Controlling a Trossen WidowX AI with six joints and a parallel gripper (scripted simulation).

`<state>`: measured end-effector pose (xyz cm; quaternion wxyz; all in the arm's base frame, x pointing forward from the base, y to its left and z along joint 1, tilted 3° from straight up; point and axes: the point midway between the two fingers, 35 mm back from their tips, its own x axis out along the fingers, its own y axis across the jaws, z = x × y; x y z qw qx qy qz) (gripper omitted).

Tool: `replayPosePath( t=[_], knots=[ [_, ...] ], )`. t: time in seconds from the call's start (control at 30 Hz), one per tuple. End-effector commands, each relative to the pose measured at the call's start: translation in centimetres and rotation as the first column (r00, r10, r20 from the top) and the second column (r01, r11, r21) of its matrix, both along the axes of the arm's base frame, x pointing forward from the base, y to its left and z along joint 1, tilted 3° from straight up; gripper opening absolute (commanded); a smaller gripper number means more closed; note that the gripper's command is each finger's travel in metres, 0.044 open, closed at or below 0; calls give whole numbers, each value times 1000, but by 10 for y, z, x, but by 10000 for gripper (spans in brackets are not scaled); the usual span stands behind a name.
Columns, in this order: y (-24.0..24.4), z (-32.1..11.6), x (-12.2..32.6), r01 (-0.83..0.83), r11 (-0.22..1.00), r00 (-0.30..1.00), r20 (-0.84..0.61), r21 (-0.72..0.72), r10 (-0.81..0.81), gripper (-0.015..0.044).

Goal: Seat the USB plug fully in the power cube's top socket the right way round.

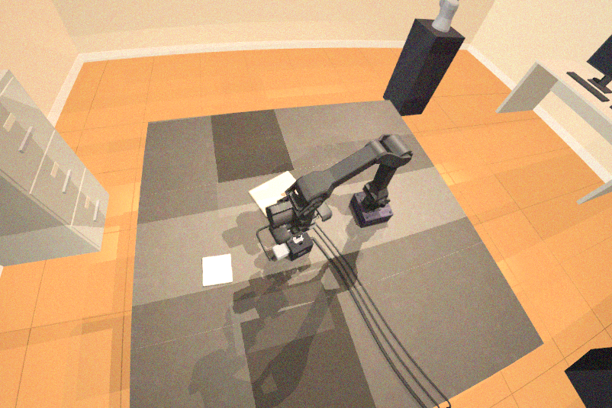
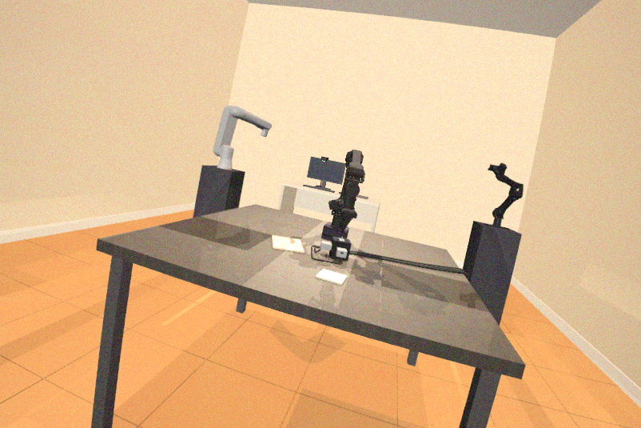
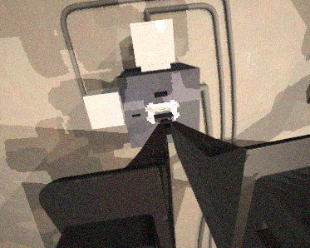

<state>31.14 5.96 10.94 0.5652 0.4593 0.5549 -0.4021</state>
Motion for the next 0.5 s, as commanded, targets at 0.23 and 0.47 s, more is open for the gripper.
replayPosePath(
  t=[0.23,0.47],
  knots=[
    [0,8,0,-2,1000,1000,0,0,2,0],
    [-1,12,-1,-2,1000,1000,0,0,2,0]
  ],
)
